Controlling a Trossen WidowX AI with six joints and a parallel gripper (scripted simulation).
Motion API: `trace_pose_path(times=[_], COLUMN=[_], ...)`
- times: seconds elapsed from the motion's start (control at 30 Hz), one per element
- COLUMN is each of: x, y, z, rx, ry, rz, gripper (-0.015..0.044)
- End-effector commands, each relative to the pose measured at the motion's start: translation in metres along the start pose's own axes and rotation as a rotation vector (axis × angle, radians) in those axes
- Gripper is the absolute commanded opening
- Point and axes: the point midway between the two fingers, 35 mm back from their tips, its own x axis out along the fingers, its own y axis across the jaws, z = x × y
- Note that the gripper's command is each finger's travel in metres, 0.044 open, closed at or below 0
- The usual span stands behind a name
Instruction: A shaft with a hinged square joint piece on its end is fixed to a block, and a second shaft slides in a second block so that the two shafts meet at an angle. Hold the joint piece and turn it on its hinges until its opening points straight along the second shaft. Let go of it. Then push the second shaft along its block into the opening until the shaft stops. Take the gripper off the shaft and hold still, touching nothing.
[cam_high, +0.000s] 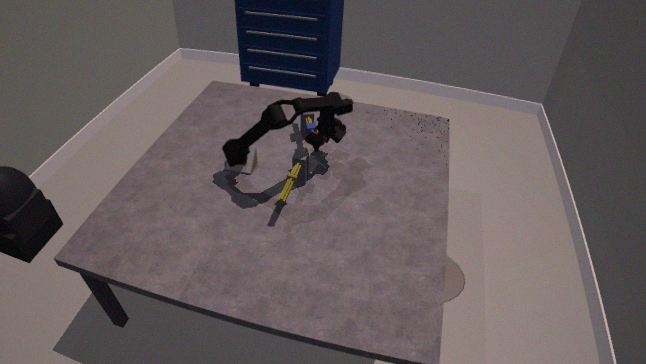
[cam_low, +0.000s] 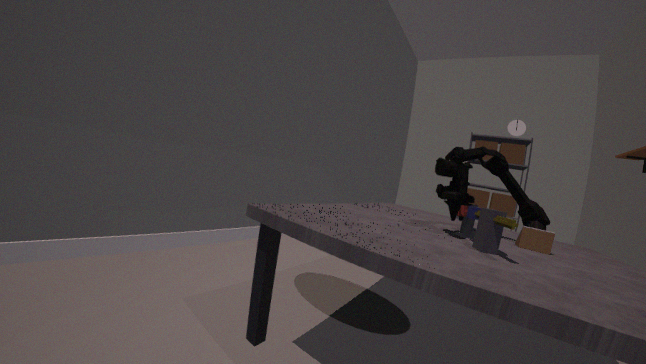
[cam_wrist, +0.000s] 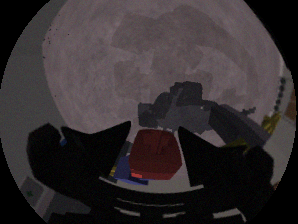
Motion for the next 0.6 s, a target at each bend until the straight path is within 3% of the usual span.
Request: trace_pose_path(times=[0.0,0.13,0.57], x=[0.0008,0.0008,0.0008], y=[-0.0003,-0.0003,-0.0003], z=[0.0002,0.0002,0.0002], rx=[-0.004,-0.004,-0.004], ry=[-0.002,-0.002,-0.002], rz=[-0.001,-0.001,-0.001], gripper=[0.0282,0.0182,0.0182])
